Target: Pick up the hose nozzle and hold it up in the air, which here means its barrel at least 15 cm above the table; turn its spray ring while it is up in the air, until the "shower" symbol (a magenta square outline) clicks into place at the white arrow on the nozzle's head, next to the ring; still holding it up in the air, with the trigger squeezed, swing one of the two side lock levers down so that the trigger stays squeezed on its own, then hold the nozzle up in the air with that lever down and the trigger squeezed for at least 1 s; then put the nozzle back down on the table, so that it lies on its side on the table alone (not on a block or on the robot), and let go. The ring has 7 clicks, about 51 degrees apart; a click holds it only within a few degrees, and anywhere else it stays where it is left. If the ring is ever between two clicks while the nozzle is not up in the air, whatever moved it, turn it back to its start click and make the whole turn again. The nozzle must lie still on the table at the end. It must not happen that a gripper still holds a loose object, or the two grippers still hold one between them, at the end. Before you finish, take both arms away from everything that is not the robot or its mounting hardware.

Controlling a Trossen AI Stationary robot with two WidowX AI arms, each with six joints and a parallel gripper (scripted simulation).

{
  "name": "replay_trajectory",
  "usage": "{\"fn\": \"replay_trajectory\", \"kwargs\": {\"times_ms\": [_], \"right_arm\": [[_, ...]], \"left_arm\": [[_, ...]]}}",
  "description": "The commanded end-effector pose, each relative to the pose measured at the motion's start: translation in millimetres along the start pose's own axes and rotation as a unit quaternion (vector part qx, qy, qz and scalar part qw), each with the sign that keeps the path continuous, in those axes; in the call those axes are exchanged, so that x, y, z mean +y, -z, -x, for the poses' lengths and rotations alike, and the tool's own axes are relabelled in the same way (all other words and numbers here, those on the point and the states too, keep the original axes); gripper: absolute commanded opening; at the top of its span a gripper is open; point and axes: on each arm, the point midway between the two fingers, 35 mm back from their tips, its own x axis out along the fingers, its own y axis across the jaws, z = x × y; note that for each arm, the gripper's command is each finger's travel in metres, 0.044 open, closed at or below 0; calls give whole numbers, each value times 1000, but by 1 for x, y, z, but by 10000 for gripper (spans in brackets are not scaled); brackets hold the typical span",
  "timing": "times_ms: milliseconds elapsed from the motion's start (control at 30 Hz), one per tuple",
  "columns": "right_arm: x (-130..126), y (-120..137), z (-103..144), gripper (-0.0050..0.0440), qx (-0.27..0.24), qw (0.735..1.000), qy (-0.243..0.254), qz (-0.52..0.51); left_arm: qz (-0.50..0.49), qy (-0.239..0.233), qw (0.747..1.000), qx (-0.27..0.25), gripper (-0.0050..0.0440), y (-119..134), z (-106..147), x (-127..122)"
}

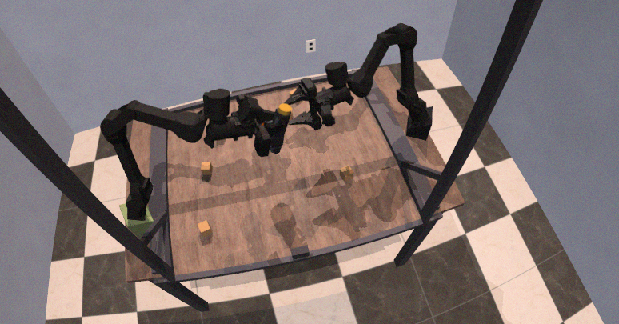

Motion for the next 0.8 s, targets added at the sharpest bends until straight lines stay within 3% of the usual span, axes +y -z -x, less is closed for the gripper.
{"fn": "replay_trajectory", "kwargs": {"times_ms": [0, 233, 767], "right_arm": [[4, 1, 6, 408, -2, 999, 38, 2], [1, 3, 16, 408, -3, 996, 84, 9], [7, 2, 1, 408, -3, 998, 66, 7]], "left_arm": [[4, -2, 1000, -21, 170, -16, 5, 5], [4, -2, 1000, -21, 170, -16, 5, 5], [4, -2, 1000, -21, 170, -16, 5, 5]]}}
